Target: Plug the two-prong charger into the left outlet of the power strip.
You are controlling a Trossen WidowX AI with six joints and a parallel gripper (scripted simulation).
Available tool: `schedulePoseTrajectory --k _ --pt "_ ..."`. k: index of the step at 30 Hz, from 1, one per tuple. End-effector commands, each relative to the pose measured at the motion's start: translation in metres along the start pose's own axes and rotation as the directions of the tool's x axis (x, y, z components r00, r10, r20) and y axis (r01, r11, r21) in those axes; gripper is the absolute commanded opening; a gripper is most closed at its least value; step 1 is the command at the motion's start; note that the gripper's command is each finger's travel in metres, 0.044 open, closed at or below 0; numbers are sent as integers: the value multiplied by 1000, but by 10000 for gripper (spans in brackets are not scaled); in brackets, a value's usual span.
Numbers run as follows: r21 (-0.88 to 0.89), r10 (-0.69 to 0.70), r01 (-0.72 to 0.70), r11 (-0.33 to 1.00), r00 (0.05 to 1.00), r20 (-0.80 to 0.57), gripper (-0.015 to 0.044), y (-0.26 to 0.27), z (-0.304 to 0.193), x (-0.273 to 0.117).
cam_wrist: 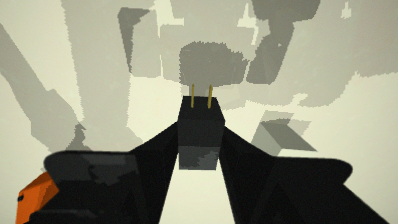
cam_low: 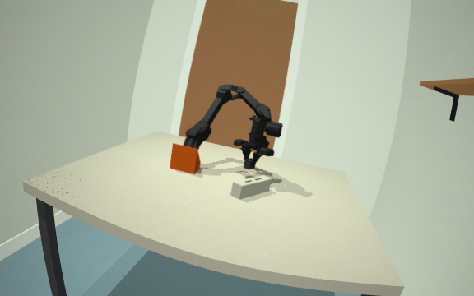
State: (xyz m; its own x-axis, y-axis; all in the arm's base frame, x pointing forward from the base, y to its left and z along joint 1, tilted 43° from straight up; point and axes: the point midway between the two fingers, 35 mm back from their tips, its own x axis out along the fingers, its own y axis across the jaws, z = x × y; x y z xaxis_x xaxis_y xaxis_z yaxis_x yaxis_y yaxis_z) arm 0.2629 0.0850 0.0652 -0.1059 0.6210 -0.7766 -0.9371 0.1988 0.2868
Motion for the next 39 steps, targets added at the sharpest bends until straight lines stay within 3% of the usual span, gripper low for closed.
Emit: schedulePoseTrajectory --k 1,20,39 --pt "64 1 -1 998 1000 -2 0 -1 -5 1" --pt "398 17 -19 917 1000 7 0 -4 -26 13" --pt "685 33 -37 728 999 19 0 -5 -46 24"
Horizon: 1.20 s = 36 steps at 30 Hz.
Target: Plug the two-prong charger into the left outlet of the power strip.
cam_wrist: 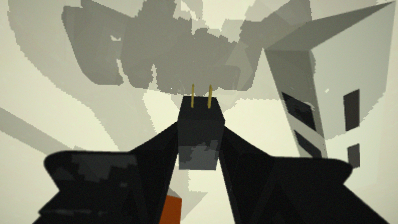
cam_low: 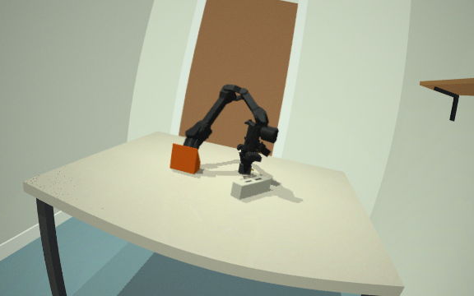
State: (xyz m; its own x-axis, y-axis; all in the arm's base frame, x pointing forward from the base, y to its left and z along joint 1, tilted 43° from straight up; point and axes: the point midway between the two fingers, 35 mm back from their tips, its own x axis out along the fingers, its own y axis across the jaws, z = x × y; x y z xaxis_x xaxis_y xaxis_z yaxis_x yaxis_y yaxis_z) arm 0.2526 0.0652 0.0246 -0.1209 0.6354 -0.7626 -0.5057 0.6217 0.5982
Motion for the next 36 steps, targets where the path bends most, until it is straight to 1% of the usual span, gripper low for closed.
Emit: schedulePoseTrajectory --k 1,18,36 --pt "80 14 -14 997 1000 -3 0 -3 -5 4" --pt "378 33 -30 925 999 -2 0 -13 -20 14" --pt "655 54 -42 754 999 2 0 -22 -36 25"
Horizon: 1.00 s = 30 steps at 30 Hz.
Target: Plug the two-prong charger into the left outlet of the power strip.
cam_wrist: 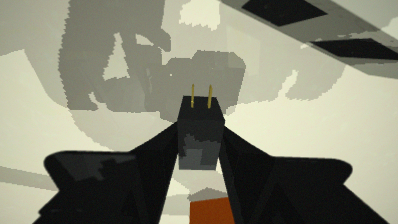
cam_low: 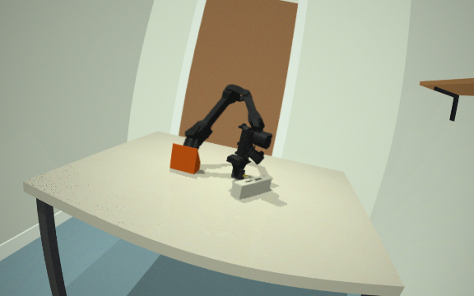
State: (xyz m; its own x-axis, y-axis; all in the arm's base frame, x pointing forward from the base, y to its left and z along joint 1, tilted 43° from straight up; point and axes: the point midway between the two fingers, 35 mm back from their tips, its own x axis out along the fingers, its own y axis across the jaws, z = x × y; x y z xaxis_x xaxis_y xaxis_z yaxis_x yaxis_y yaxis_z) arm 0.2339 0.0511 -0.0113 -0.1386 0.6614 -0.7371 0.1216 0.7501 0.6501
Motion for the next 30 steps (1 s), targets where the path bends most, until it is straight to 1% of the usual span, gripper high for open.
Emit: schedulePoseTrajectory --k 1,9,30 --pt "80 11 -10 997 1000 -10 0 -5 -4 4" --pt "223 20 -17 975 1000 -14 0 -12 -7 9" --pt "249 22 -18 968 1000 -14 0 -20 14 7"
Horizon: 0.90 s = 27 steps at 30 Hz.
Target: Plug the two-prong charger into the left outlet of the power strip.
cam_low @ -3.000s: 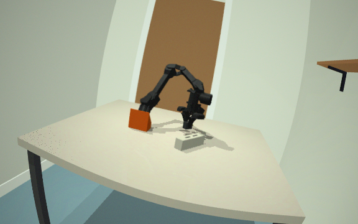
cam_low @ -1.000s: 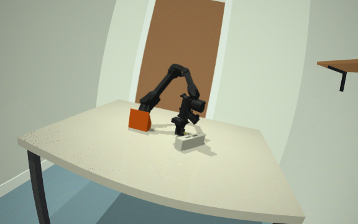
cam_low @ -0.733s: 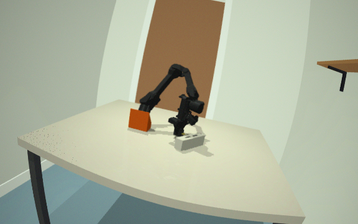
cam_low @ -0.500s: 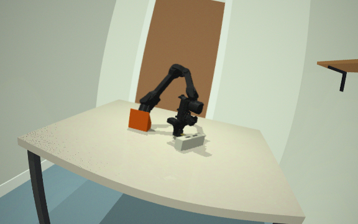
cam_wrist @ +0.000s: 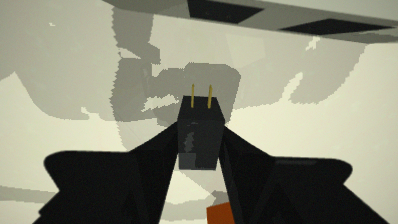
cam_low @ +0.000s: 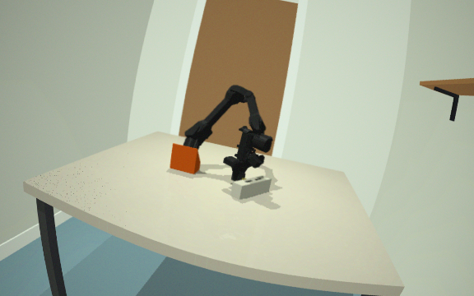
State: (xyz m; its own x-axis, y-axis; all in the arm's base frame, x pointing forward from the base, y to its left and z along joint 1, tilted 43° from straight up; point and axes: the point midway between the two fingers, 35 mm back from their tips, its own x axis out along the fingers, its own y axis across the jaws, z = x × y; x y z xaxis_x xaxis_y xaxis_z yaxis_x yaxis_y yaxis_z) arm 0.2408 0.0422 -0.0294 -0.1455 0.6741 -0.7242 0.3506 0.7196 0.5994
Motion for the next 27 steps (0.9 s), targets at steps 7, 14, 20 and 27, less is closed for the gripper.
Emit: schedulePoseTrajectory --k 7,14,20,27 --pt "26 4 -4 1000 1000 -5 0 -2 12 1" --pt "36 5 -4 999 1000 -5 0 -4 21 1" --pt "45 5 -5 999 1000 -5 0 -4 28 1" --pt "49 5 -5 999 1000 -5 0 -5 31 1"
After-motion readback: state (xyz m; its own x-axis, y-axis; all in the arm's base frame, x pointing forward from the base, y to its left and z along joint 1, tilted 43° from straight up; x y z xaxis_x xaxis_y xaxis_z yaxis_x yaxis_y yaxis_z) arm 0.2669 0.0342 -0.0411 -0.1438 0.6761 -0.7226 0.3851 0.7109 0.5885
